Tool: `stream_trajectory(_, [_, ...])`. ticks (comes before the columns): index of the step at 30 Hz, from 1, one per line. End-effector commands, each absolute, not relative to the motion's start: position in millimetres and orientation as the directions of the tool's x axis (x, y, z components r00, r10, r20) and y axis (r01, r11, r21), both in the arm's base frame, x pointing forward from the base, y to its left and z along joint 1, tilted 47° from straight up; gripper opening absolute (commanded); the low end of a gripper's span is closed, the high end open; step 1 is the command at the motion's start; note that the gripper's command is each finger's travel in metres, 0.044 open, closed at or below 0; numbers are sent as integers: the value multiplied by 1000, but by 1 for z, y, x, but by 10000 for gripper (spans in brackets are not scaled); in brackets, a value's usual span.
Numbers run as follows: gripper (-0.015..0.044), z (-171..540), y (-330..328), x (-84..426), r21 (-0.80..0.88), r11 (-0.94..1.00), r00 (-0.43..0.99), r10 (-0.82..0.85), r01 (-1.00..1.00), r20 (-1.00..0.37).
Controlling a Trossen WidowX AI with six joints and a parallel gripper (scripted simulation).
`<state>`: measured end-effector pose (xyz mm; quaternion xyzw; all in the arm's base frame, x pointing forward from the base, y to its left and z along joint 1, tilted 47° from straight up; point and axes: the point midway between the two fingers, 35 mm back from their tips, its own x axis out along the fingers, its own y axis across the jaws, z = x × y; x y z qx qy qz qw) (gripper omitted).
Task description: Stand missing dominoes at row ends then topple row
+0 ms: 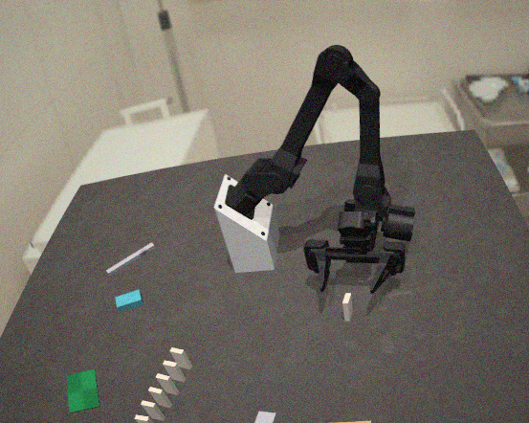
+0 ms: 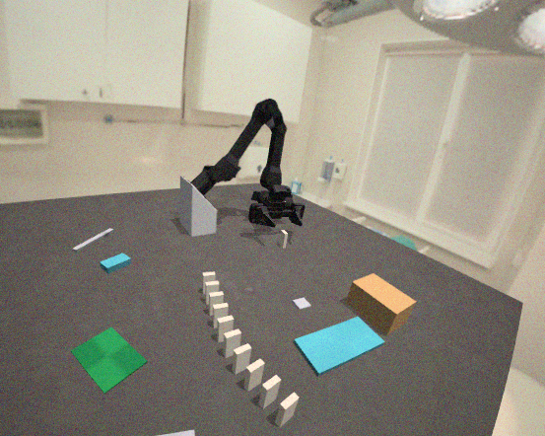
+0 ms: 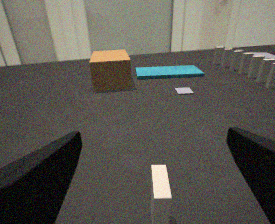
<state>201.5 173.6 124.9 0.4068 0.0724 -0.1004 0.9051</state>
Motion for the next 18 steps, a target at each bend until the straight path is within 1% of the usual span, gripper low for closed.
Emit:
stream_trajectory(1, [440, 137, 156, 200, 719, 651, 969, -121, 242, -216])
stream_trajectory(4, [440, 137, 155, 201, 715, 655, 968, -121, 244, -220])
stream_trajectory(7, [440, 135, 153, 210, 643, 714, 953, -123, 278, -275])
stream_trajectory(10, [440, 130, 147, 227, 479, 822, 915, -116, 307, -386])
stream_trajectory(12, [440, 128, 142, 239, 359, 888, 882, -100, 288, -461])
stream_trajectory(15, [440, 128, 133, 253, 210, 955, 833, -62, 209, -550])
stream_trajectory(18, [440, 130, 123, 265, 85, 992, 783, -18, 90, -621])
